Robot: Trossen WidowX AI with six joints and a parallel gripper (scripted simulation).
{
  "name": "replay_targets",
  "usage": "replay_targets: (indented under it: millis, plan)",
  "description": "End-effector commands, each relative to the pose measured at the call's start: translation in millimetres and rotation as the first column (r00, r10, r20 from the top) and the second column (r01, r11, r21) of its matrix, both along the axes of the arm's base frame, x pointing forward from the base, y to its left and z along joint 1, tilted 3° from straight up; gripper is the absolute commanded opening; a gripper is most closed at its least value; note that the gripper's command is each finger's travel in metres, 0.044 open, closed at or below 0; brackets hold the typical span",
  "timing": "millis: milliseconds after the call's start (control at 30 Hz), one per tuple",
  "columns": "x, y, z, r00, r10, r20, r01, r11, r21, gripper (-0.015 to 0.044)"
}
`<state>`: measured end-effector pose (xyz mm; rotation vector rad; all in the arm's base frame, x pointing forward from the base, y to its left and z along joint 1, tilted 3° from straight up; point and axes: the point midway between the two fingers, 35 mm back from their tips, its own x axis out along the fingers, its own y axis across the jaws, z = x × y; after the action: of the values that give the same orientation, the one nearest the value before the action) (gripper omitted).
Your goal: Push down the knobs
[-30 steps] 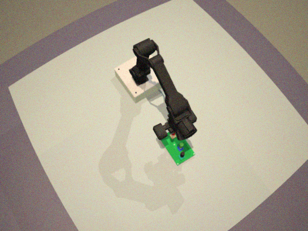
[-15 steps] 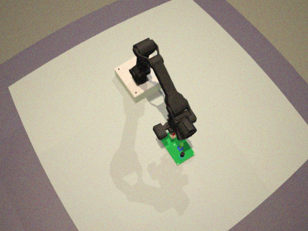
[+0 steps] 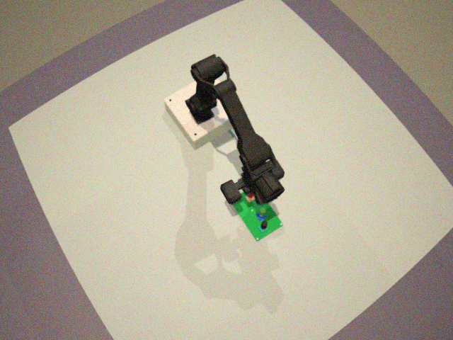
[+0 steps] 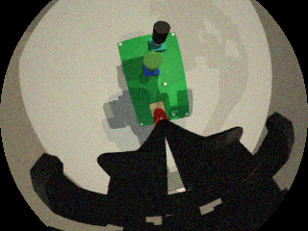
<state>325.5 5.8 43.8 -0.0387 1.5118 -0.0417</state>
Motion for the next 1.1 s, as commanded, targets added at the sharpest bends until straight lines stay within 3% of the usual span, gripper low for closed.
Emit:
replay_targets:
  millis: [0,1067]
  plan:
    - [2.0,-0.6,-16.6,1.0,0.001,-0.016,-0.001,1.0,0.001,0.0]
    - [2.3,-1.1,-25.9,1.0,0.001,-0.016,-0.001,1.0,0.001,0.0]
